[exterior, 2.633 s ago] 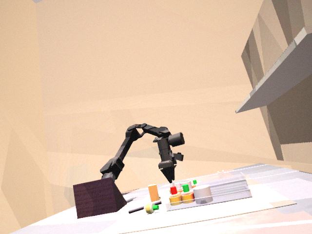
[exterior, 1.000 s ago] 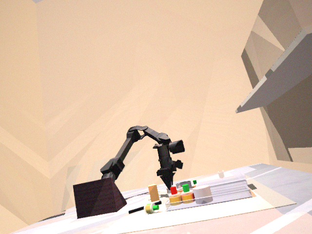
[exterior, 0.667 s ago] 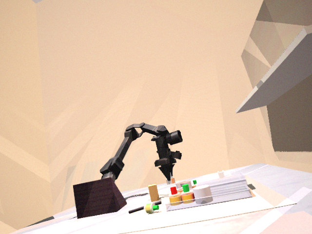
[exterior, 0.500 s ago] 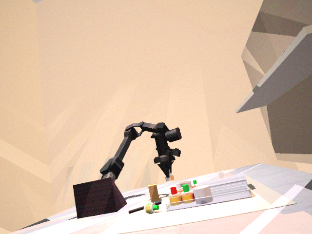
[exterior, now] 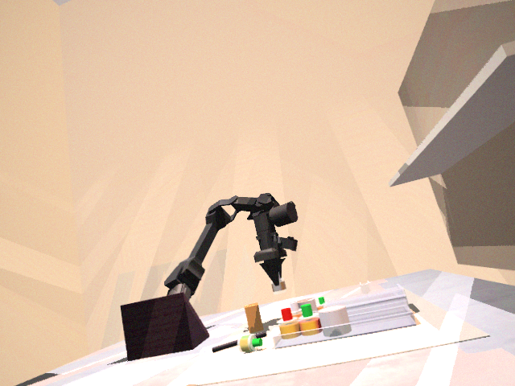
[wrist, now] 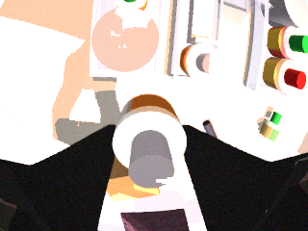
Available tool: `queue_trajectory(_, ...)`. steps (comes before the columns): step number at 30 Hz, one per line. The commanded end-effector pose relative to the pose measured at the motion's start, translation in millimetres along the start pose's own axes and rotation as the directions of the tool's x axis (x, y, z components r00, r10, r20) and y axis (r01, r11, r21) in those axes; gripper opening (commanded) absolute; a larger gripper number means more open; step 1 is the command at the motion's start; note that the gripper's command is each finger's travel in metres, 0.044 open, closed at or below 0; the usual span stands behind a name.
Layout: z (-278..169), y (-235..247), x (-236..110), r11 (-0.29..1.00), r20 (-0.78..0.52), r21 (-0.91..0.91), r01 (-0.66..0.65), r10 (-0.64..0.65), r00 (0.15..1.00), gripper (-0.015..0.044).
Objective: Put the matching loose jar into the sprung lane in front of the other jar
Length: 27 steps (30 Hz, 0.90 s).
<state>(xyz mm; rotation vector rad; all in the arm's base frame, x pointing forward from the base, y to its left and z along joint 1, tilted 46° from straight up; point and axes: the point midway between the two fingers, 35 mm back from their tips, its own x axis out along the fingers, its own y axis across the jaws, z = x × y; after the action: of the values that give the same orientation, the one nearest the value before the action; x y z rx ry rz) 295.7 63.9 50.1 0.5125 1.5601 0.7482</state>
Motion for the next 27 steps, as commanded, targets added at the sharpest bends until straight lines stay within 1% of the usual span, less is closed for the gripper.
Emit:
queue_trajectory(1,-3,-23,15,1.000,-0.006,0.026,-0.003,0.003,1.000,0.0000)
queue_trajectory(7,-5,-53,37,0.999,-0.006,0.052,-0.002,0.003,1.000,0.0000)
queue_trajectory(12,-5,-54,42,0.999,-0.006,0.052,-0.002,0.003,1.000,0.0000)
queue_trajectory(18,-4,-54,60,0.999,-0.006,0.052,-0.003,0.004,1.000,0.0000)
queue_trajectory(27,-2,-54,61,0.999,-0.006,0.052,-0.003,0.004,1.000,0.0000)
